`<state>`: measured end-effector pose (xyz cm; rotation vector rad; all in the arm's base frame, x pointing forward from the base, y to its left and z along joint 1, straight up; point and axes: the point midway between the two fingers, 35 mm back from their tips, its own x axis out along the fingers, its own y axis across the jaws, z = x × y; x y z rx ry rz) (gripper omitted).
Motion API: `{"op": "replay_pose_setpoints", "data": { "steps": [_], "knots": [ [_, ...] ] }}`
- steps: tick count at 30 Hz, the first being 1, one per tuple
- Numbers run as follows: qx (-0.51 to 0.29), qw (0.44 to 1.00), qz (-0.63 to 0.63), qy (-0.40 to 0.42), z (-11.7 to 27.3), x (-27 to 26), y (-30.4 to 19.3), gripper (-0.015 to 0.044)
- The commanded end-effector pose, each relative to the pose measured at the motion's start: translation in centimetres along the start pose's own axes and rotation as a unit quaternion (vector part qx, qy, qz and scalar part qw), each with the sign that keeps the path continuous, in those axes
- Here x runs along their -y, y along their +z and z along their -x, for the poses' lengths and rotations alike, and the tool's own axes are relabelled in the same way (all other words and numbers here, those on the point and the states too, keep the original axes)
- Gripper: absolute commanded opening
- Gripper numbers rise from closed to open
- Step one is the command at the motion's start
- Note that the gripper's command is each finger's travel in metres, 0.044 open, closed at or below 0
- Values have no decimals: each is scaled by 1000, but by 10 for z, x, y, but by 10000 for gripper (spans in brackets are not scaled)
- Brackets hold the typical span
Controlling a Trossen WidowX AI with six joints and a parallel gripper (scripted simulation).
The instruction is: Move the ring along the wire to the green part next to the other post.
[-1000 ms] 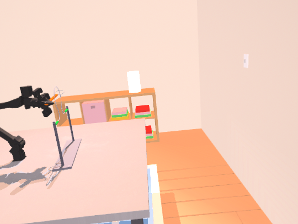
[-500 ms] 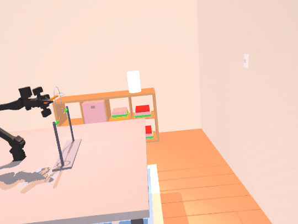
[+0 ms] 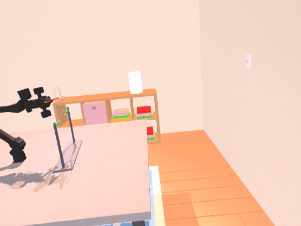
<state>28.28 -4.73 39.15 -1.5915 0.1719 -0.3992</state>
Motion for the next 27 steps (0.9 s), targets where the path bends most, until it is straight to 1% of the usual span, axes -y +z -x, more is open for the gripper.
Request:
{"op": "replay_pose_setpoints", "data": {
  "steps": [1, 27],
  "knots": [
    [3, 1000, 22, -10, 0, 1, 0, -150],
    [20, 981, 170, -88, 0, 15, 3, -150]
  ]
}}
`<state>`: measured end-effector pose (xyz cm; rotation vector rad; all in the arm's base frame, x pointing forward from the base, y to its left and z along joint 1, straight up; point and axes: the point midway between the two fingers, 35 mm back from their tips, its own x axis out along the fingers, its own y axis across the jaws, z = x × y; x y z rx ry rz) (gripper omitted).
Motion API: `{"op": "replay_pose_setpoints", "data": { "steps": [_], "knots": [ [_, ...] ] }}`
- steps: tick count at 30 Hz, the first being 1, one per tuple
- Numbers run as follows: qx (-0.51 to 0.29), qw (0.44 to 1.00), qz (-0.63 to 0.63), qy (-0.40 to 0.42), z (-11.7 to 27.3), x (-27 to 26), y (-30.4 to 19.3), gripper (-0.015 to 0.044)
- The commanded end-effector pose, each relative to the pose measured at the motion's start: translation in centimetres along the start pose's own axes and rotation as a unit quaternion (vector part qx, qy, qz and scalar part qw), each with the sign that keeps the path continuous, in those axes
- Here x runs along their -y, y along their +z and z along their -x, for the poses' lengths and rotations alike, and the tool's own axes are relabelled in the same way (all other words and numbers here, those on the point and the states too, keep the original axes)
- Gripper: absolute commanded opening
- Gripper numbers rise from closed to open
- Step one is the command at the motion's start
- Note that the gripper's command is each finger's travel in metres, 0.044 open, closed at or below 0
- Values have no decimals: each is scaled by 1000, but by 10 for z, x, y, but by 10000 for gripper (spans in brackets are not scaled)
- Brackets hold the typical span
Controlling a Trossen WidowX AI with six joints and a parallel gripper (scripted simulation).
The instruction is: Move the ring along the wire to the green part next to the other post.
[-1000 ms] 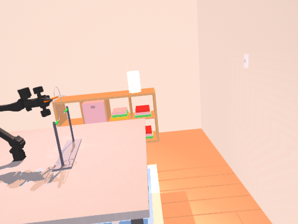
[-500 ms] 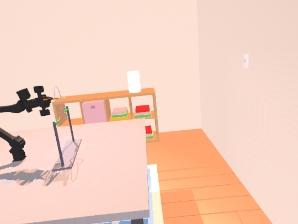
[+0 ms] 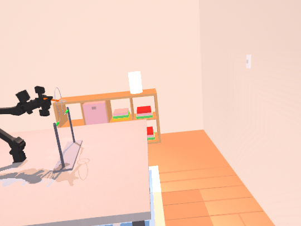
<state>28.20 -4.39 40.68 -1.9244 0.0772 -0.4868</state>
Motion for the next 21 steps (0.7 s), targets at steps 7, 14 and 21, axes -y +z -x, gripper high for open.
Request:
{"op": "replay_pose_setpoints", "data": {
  "steps": [7, 14, 21],
  "knots": [
    [6, 998, 52, -26, 0, 2, 1, -150],
    [9, 996, 78, -39, -1, 3, 1, -150],
    [10, 995, 87, -44, -1, -2, -1, -150]
  ]
}}
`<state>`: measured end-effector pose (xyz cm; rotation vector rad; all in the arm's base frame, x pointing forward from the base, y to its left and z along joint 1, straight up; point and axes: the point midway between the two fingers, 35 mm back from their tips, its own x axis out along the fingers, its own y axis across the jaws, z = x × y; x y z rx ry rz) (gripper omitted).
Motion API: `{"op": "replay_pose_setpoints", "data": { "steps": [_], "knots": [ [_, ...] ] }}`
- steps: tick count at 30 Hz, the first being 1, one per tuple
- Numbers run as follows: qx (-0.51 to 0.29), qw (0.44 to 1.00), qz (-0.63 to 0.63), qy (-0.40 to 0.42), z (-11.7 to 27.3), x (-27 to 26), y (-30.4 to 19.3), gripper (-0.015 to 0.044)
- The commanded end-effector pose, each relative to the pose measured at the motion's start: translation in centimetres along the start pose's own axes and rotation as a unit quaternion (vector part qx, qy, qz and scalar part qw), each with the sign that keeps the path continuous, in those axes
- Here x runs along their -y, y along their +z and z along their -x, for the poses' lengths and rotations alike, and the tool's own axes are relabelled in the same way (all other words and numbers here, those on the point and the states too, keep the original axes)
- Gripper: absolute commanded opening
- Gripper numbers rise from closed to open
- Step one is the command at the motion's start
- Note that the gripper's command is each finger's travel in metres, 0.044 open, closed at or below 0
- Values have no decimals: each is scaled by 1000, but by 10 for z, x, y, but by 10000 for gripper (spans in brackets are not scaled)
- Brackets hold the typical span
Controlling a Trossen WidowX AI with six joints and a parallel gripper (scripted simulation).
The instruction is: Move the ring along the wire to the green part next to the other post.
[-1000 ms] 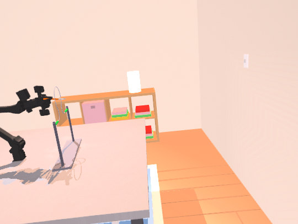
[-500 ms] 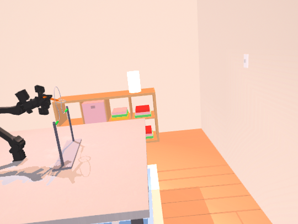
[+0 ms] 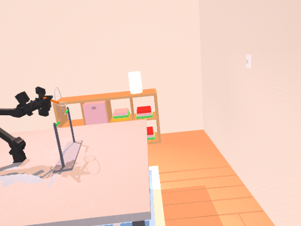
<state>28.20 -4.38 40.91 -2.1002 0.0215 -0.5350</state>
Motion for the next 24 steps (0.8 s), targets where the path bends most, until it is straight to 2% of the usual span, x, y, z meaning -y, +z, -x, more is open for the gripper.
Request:
{"op": "replay_pose_setpoints", "data": {
  "steps": [1, 12, 24],
  "knots": [
    [1, 1000, 5, 0, 0, -5, 0, -150],
    [-30, 999, -22, 17, 9, -21, -1, -150],
    [-58, 988, -123, 77, 21, -61, 4, -150]
  ]
}}
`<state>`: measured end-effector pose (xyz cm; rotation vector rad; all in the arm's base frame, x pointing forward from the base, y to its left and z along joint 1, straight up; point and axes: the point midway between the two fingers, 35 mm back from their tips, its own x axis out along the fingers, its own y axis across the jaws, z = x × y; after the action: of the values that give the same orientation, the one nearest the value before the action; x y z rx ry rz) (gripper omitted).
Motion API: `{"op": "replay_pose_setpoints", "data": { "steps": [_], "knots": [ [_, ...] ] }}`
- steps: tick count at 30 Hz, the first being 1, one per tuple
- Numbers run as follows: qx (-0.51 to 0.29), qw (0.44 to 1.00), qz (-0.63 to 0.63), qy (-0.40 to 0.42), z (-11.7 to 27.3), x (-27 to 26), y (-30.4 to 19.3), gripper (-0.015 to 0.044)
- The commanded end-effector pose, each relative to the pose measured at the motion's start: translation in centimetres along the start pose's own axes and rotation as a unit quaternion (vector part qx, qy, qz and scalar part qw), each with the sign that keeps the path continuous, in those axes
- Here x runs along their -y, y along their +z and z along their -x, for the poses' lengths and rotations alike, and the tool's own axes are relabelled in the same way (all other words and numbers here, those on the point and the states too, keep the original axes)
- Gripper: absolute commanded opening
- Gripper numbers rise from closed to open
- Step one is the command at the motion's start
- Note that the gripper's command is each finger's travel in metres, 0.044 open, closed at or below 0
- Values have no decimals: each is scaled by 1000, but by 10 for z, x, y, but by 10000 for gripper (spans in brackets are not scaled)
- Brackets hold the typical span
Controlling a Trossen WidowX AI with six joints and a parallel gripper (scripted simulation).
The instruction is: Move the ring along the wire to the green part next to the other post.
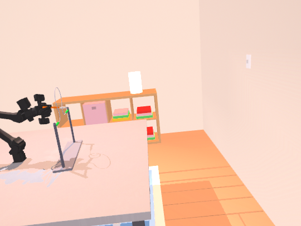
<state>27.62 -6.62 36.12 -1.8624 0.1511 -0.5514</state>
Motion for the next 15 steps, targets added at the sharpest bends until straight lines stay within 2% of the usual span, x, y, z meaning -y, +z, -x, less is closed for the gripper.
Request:
{"op": "replay_pose_setpoints", "data": {
  "steps": [1, 15],
  "knots": [
    [-7, 999, -34, 23, 2, -15, 0, -150],
    [-24, 977, -175, 115, 15, -65, 10, -150]
  ]
}}
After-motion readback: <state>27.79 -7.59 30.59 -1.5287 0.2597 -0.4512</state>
